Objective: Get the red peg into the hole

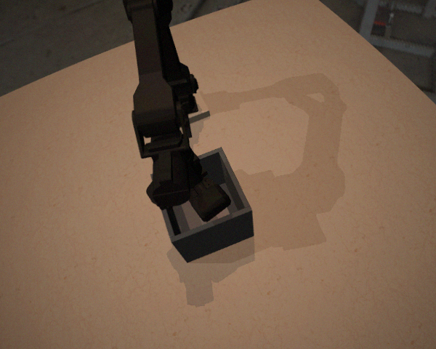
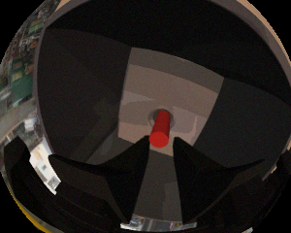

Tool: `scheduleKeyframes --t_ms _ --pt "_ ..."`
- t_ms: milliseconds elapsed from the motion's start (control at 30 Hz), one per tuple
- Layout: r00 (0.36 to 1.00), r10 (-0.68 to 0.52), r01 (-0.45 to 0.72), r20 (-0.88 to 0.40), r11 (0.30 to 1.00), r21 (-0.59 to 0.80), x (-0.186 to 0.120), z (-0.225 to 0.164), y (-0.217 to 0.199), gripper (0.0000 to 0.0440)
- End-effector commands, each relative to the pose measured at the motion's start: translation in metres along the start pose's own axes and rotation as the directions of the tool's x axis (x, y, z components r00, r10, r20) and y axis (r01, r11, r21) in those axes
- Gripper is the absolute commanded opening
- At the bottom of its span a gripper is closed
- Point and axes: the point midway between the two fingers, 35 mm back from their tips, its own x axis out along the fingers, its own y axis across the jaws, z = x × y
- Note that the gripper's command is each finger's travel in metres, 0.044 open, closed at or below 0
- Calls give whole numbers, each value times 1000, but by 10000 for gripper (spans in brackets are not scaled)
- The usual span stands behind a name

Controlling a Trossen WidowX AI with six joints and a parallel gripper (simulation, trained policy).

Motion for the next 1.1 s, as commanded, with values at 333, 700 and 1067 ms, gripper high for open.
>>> scheduleKeyframes --t_ms 333,700,1067 --pt "995 50 -50 -91 999 -2 -18 3 17 105" --pt "972 144 -143 -184 990 17 -43 2 33 162" --pt "952 191 -190 -238 981 26 -53 8 42 185"
